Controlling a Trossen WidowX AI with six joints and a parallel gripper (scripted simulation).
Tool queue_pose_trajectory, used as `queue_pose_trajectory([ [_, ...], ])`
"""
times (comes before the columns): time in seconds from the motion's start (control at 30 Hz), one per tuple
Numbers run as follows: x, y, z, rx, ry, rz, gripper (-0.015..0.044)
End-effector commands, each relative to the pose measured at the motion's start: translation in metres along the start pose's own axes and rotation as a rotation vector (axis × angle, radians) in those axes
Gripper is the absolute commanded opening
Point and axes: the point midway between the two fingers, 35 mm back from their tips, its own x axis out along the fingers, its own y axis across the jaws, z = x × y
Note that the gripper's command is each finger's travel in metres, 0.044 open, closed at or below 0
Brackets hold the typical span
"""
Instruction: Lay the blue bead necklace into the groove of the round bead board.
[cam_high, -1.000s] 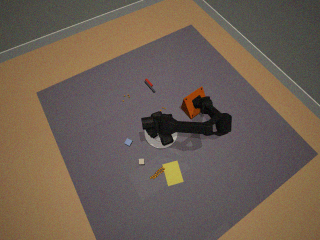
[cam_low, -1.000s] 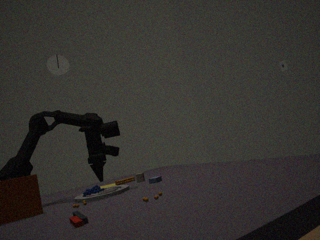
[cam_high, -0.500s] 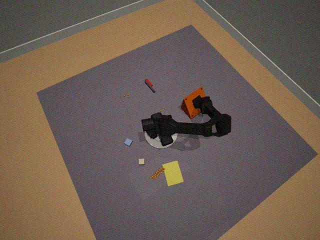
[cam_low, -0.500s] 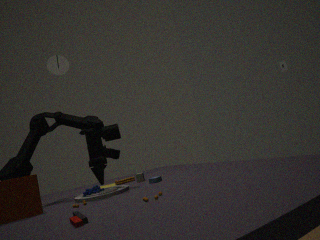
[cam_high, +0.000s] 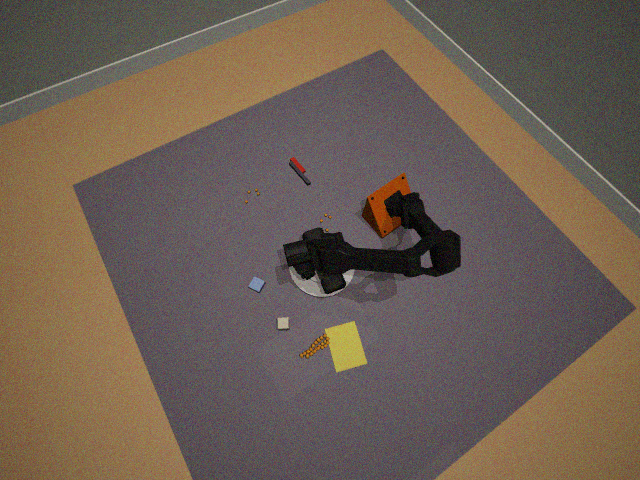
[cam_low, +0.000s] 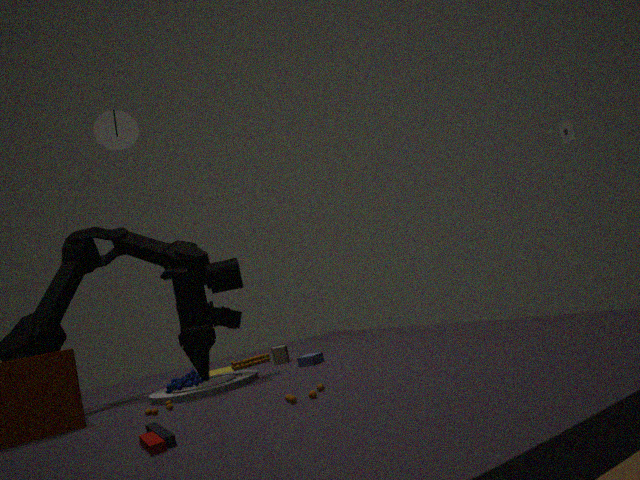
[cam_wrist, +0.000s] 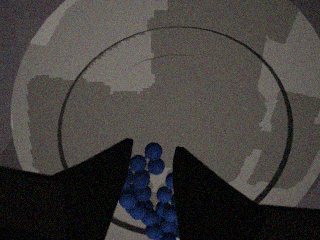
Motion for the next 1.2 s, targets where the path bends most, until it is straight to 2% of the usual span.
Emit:
queue_pose_trajectory([
  [0.0, 0.0, 0.0, 0.0, -0.001, 0.0, 0.0, 0.0067],
  [0.07, 0.0, 0.0, 0.0, -0.001, 0.0, 0.0, 0.0015],
  [0.13, 0.0, 0.0, 0.0, -0.001, 0.0, 0.0, 0.0002],
  [0.93, -0.001, 0.0, 0.0, -0.001, 0.0, 0.0, 0.0],
  [1.17, -0.015, 0.0, 0.0, 0.005, 0.0, 0.003, 0.0],
])
